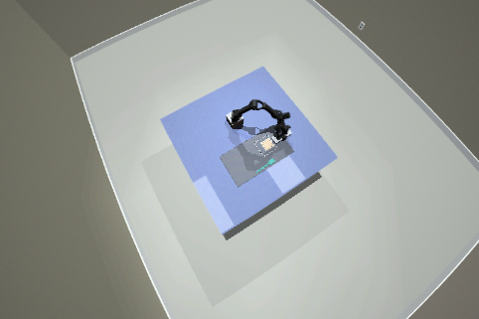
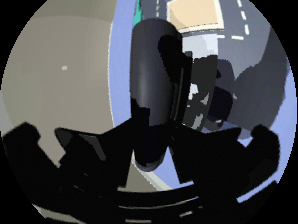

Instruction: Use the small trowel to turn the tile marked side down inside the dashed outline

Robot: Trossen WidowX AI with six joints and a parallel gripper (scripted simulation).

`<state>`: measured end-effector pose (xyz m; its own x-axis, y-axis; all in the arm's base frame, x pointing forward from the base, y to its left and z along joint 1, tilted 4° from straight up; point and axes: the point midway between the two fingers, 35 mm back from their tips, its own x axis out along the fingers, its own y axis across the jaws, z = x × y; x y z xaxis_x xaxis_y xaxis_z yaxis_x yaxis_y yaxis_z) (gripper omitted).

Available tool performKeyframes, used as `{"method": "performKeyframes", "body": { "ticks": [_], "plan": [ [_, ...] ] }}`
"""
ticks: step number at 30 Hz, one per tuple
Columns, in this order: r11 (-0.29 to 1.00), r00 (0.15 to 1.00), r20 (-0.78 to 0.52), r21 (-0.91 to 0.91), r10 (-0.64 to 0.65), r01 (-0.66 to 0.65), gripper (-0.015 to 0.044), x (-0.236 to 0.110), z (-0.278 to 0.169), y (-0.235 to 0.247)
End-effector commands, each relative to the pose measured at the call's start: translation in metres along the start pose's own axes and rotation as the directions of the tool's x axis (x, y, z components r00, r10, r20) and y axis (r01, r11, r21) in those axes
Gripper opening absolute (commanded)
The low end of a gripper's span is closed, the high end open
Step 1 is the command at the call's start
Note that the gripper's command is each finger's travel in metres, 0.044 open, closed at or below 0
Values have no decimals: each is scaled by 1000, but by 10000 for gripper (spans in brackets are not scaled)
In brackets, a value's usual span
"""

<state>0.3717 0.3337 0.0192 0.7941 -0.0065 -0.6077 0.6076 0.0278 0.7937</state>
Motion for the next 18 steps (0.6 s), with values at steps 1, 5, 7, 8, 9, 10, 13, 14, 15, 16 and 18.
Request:
{"method": "performKeyframes", "body": {
  "ticks": [1, 5, 7, 8, 9, 10, 13, 14, 15, 16, 18],
  "plan": [
    [1000, 1000, 7, 3, 6, -6, 0, 5, 1, -5],
    [1000, 1000, 7, 3, 6, -6, 0, 9, 1, -10],
    [1000, 1000, 7, 3, 6, -6, 0, 11, 1, -12],
    [1000, 1000, 7, 3, 6, -6, 0, 11, 1, -13],
    [1000, 1000, 7, 3, 6, -6, 0, 12, 1, -13],
    [1000, 1000, 7, 3, 6, -6, 0, 12, 2, -13],
    [1000, 1000, 8, 2, 6, -6, 0, 12, 5, -13],
    [1000, 1000, 8, 2, 6, -6, 0, 12, 7, -13],
    [1000, 1000, 8, 2, 6, -6, 0, 12, 9, -13],
    [1000, 1000, 8, 2, 6, -6, 0, 12, 10, -13],
    [1000, 1000, 8, 2, 6, -6, 0, 12, 13, -13]
  ]
}}
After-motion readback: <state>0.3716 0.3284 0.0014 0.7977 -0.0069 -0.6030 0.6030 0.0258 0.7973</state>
